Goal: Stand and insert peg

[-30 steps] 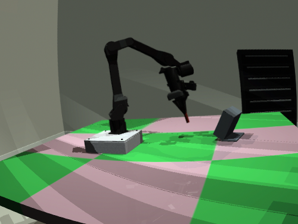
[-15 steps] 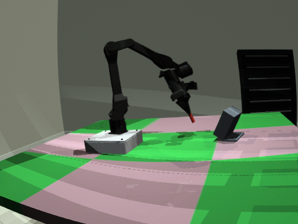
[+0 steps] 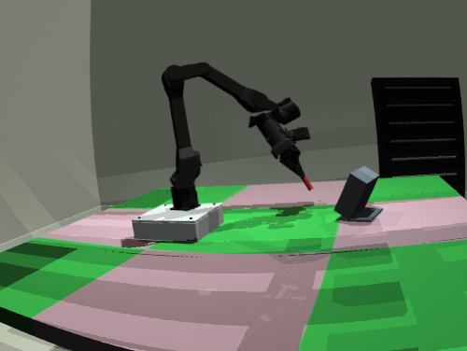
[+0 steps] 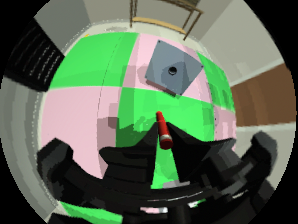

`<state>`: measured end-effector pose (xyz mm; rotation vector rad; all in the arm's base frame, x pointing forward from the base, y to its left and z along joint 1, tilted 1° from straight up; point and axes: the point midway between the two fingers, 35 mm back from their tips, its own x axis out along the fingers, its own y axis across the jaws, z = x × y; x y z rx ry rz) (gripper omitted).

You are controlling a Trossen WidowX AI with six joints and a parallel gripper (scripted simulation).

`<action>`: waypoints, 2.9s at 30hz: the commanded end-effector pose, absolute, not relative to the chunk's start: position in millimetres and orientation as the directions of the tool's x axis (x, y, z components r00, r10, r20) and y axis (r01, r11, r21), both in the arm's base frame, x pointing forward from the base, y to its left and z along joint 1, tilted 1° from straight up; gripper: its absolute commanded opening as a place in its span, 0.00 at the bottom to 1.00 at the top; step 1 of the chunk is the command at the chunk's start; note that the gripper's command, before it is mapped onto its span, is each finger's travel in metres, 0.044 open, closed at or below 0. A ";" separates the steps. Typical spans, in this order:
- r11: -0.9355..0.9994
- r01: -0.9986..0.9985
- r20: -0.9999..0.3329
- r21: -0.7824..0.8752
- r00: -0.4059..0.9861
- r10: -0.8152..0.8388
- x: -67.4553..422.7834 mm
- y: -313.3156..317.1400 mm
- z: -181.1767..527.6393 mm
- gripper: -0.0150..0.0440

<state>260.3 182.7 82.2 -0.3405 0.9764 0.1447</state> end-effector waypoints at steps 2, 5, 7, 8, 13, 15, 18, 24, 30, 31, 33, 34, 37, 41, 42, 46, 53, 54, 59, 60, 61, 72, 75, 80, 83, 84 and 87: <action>0.930 -0.274 -0.806 -0.243 0.591 -0.037 263.3 183.4 82.7 0.25; 0.927 -0.273 -0.789 -0.256 0.613 -0.038 265.3 184.0 83.3 0.25; 0.925 -0.271 -0.778 -0.265 0.627 -0.039 266.6 184.4 83.7 0.25; 0.924 -0.270 -0.772 -0.269 0.634 -0.040 267.3 184.6 84.0 0.25; 0.920 -0.264 -0.743 -0.290 0.668 -0.042 270.2 185.4 85.4 0.25; 0.918 -0.261 -0.731 -0.299 0.682 -0.044 271.3 185.7 86.0 0.25; 0.915 -0.256 -0.712 -0.311 0.701 -0.046 272.8 186.1 87.1 0.25; 0.911 -0.243 -0.674 -0.334 0.737 -0.050 275.5 186.7 89.4 0.25; 0.906 -0.228 -0.635 -0.356 0.771 -0.056 277.6 187.0 92.0 0.25; 0.906 -0.225 -0.628 -0.360 0.776 -0.057 278.0 187.0 92.5 0.25; 0.905 -0.222 -0.621 -0.364 0.782 -0.058 278.5 187.0 92.9 0.25; 0.905 -0.221 -0.620 -0.364 0.783 -0.058 278.9 187.0 92.9 0.25; 0.905 -0.219 -0.614 -0.366 0.787 -0.058 281.4 187.2 92.4 0.25; 0.904 -0.214 -0.603 -0.370 0.796 -0.059 286.4 187.3 91.4 0.25; 0.904 -0.213 -0.600 -0.371 0.798 -0.059 287.7 187.3 91.2 0.25; 0.903 -0.207 -0.588 -0.376 0.806 -0.060 292.6 187.2 90.3 0.25; 0.902 -0.197 -0.568 -0.384 0.821 -0.063 300.9 186.6 88.6 0.25; 0.902 -0.195 -0.565 -0.386 0.823 -0.063 302.1 186.5 88.4 0.25; 0.901 -0.187 -0.549 -0.392 0.833 -0.066 307.8 185.8 87.1 0.25; 0.900 -0.185 -0.546 -0.394 0.835 -0.067 308.9 185.6 86.9 0.25; 0.900 -0.184 -0.543 -0.395 0.837 -0.067 310.0 185.4 86.6 0.25; 0.897 -0.164 -0.510 -0.410 0.857 -0.076 321.2 182.8 83.7 0.25; 0.896 -0.158 -0.500 -0.414 0.862 -0.079 324.0 181.9 82.8 0.25; 0.896 -0.152 -0.491 -0.418 0.867 -0.082 326.5 181.1 81.8 0.25; 0.896 -0.147 -0.485 -0.419 0.870 -0.084 328.3 180.5 81.1 0.25; 0.896 -0.145 -0.483 -0.419 0.872 -0.085 329.0 180.2 80.8 0.25; 0.896 -0.139 -0.475 -0.421 0.876 -0.088 330.9 179.5 79.5 0.25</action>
